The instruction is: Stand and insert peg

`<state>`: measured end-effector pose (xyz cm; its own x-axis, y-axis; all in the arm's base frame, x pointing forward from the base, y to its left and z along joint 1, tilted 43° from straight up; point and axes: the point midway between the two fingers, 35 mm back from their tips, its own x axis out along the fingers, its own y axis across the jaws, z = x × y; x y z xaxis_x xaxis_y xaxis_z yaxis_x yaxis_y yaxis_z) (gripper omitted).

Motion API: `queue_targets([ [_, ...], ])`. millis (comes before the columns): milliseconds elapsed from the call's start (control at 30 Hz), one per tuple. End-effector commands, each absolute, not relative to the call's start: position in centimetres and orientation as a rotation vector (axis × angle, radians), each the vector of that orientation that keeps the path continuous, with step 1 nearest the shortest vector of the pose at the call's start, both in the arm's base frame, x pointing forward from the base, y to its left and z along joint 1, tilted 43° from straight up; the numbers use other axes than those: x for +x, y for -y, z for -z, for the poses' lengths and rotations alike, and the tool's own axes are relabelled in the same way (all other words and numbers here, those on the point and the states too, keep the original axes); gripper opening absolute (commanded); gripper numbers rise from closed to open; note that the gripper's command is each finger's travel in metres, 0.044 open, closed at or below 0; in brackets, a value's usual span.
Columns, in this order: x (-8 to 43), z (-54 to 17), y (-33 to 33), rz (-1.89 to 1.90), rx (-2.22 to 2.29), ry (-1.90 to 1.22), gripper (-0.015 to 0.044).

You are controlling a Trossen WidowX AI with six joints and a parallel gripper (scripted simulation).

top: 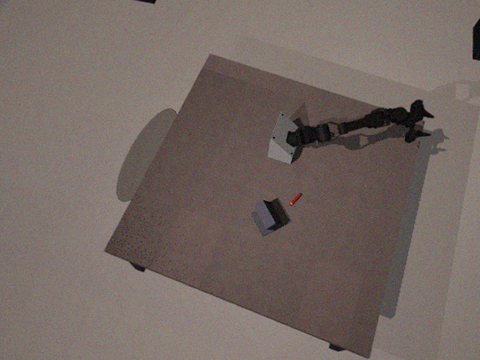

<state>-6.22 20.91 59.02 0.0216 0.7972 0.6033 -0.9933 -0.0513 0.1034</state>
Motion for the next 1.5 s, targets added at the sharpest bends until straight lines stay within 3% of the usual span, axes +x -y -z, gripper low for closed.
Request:
queue_targets([
  [0, -6.2, -59.0, -20.9, -1.523, 0.599, 0.417, 0.0426],
  [733, -1.8, -53.2, -28.8, -1.39, 0.274, 0.368, 0.044],
  [1467, 8.5, -43.7, -34.8, -1.241, -0.056, 0.129, 0.044],
])
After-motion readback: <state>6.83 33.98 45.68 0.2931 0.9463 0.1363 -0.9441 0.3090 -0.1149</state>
